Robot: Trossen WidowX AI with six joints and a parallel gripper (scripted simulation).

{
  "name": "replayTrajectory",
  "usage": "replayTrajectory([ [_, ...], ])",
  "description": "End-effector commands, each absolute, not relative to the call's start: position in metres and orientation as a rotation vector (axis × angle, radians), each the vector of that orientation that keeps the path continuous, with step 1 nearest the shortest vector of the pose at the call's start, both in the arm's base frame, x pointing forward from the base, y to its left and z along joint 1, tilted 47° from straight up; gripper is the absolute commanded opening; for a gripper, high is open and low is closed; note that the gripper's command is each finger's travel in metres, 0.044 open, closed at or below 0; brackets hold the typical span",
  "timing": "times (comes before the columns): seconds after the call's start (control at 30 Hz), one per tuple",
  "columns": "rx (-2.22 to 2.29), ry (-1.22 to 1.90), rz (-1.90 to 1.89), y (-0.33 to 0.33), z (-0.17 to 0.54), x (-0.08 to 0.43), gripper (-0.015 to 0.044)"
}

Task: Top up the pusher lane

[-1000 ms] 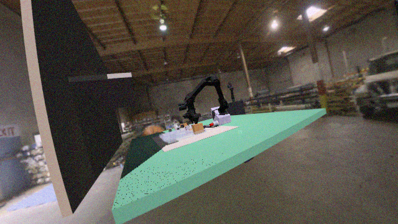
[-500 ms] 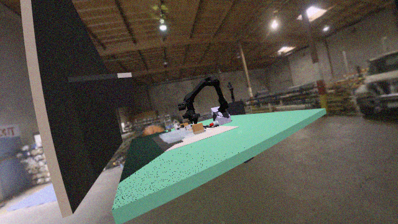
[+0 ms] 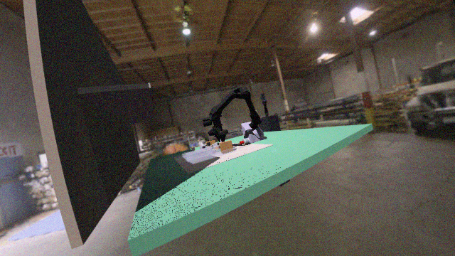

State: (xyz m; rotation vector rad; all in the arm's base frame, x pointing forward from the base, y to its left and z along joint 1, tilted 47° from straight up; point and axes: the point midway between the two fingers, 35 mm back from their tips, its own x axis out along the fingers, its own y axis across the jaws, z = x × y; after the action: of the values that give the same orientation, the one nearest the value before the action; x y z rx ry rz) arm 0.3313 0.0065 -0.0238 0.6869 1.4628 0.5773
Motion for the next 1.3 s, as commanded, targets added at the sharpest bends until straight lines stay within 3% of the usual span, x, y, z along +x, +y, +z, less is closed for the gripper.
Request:
replayTrajectory([
  [0.0,0.681,1.436,0.576,0.0032,-0.0202,0.3414,0.0],
  [1.27,0.681,1.436,0.577,0.0018,-0.0183,0.3484,0.0],
])
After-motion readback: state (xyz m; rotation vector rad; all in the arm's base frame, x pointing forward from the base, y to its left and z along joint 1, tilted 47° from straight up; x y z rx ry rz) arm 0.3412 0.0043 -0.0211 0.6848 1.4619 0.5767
